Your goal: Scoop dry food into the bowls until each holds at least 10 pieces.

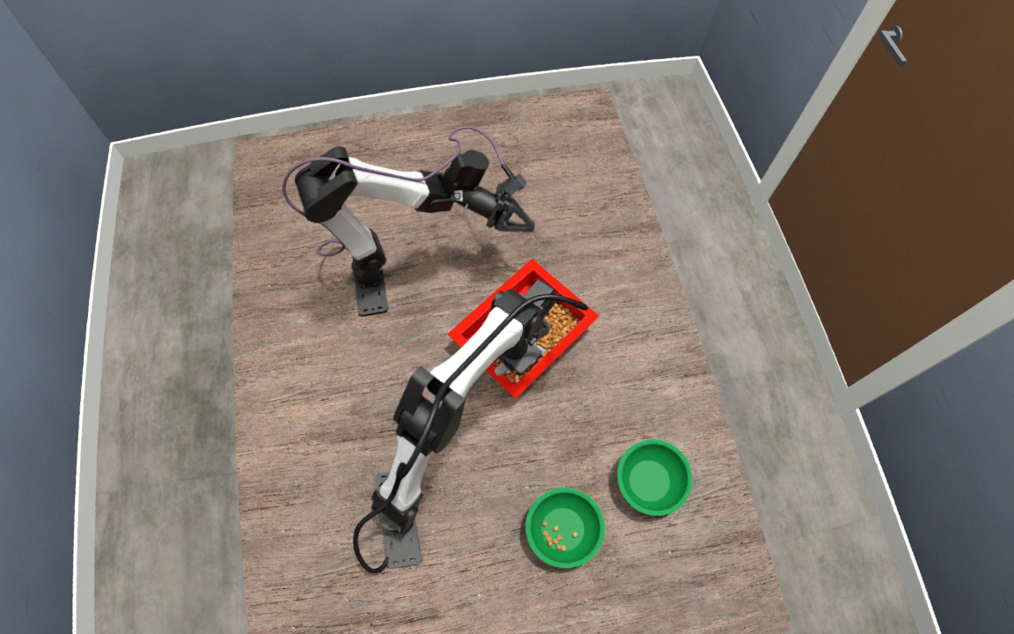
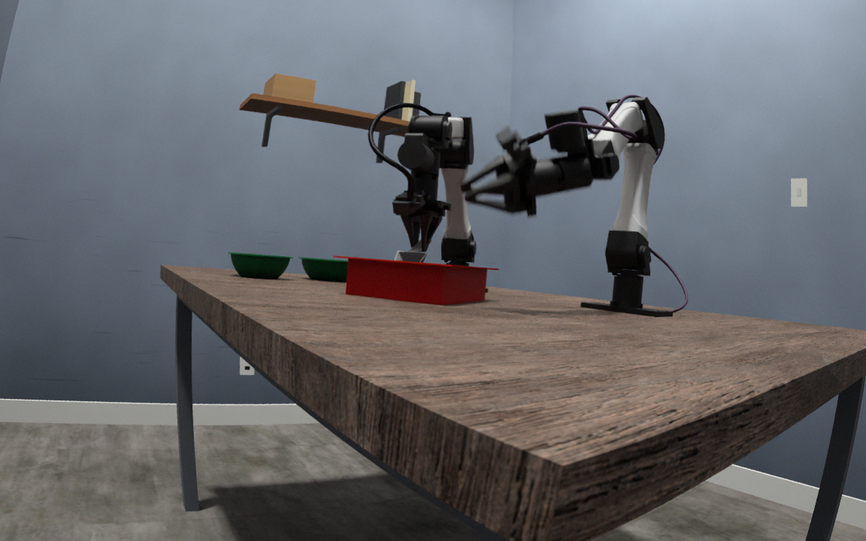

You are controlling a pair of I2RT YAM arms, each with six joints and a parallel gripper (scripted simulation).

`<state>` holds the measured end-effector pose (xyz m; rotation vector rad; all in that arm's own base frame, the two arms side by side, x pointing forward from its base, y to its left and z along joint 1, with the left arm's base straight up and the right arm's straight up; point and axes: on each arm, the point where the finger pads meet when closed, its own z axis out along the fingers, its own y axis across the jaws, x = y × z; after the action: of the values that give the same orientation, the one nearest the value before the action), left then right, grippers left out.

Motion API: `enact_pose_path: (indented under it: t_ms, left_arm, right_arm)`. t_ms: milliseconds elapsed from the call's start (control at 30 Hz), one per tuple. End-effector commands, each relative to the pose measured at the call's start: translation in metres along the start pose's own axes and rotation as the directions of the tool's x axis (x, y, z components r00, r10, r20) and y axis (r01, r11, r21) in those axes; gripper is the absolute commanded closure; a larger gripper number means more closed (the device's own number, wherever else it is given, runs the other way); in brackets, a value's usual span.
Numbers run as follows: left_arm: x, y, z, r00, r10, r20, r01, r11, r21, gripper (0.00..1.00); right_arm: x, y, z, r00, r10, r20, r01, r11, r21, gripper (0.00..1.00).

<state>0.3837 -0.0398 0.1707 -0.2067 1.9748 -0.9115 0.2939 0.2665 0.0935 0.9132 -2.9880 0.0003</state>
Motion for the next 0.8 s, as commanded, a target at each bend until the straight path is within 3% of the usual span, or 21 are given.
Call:
enact_pose_path:
  t_ms: [0,200,267,567,767]
  left_arm:
    - [0.021,0.002,-0.002,0.992,-0.115,-0.055,0.120,0.988,0.097,0.73]
    - [0.063,0.013,-0.010,0.939,-0.294,-0.181,0.321,0.936,0.144,0.73]
    - [0.063,0.013,-0.010,0.939,-0.294,-0.181,0.321,0.936,0.144,0.73]
    - [0.123,0.013,-0.034,0.763,-0.522,-0.381,0.612,0.773,0.167,0.73]
    - [0.132,0.019,-0.037,0.740,-0.554,-0.380,0.640,0.754,0.147,0.73]
  right_arm:
    - [-0.015,0.001,-0.032,0.994,-0.005,0.113,0.007,1.000,-0.009,1.00]
    - [-0.015,0.001,-0.032,0.994,-0.005,0.113,0.007,1.000,-0.009,1.00]
    - [-0.015,0.001,-0.032,0.994,-0.005,0.113,0.007,1.000,-0.009,1.00]
    - [-0.015,0.001,-0.032,0.994,-0.005,0.113,0.007,1.000,-0.009,1.00]
    - [-0.015,0.001,-0.032,0.994,-0.005,0.113,0.007,1.000,-0.009,1.00]
